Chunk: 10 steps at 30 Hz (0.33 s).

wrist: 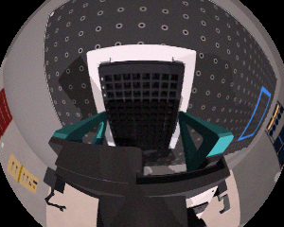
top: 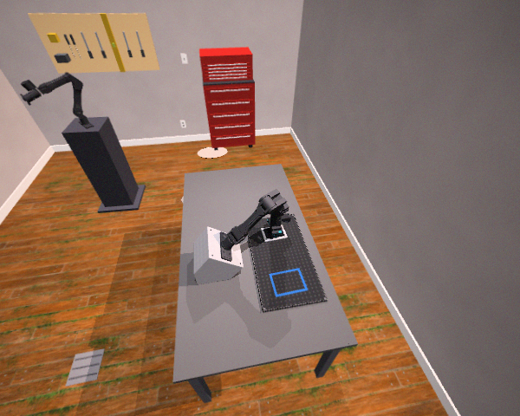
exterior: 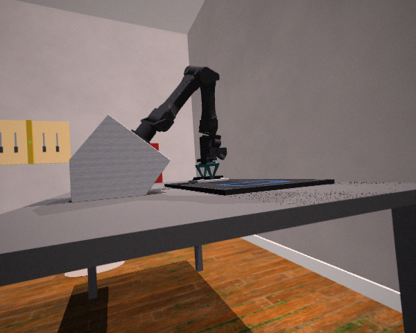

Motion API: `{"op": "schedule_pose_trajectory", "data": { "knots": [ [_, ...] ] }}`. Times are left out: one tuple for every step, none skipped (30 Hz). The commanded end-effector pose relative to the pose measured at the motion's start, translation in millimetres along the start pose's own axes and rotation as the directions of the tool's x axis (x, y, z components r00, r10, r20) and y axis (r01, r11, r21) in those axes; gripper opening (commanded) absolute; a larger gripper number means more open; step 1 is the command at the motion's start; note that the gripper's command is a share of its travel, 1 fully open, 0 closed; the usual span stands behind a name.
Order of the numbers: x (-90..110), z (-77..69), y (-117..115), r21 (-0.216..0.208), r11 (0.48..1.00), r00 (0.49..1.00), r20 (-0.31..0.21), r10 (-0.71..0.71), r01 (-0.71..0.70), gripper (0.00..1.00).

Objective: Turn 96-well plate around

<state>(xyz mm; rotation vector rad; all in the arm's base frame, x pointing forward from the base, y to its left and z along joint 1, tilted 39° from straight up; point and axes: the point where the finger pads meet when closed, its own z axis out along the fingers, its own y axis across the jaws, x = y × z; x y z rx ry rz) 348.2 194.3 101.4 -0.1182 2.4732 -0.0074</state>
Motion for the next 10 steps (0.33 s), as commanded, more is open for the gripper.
{"op": "schedule_pose_trajectory", "data": {
  "knots": [
    [-4.1,-12.3,2.2,-0.009,1.000,1.000,0.016,0.002,-0.002,1.00],
    [-4.0,-15.0,2.2,-0.009,1.000,1.000,0.016,0.002,-0.002,1.00],
    [-4.0,-17.6,2.2,-0.009,1.000,1.000,0.015,0.002,-0.002,1.00],
    [-4.0,-20.3,2.2,-0.009,1.000,1.000,0.015,0.002,-0.002,1.00],
    [-3.9,-22.9,2.2,-0.009,1.000,1.000,0.015,0.002,-0.002,1.00],
    [-3.9,-25.6,2.1,-0.009,1.000,1.000,0.015,0.002,-0.002,1.00],
    [-3.9,-28.3,2.1,-0.009,1.000,1.000,0.015,0.002,-0.002,1.00],
    [-3.8,-31.0,2.1,-0.009,1.000,1.000,0.015,0.002,-0.002,1.00],
    [-3.8,-33.6,2.1,-0.009,1.000,1.000,0.015,0.002,-0.002,1.00],
    [-3.8,-33.6,2.1,-0.009,1.000,1.000,0.015,0.002,-0.002,1.00]
  ]
}}
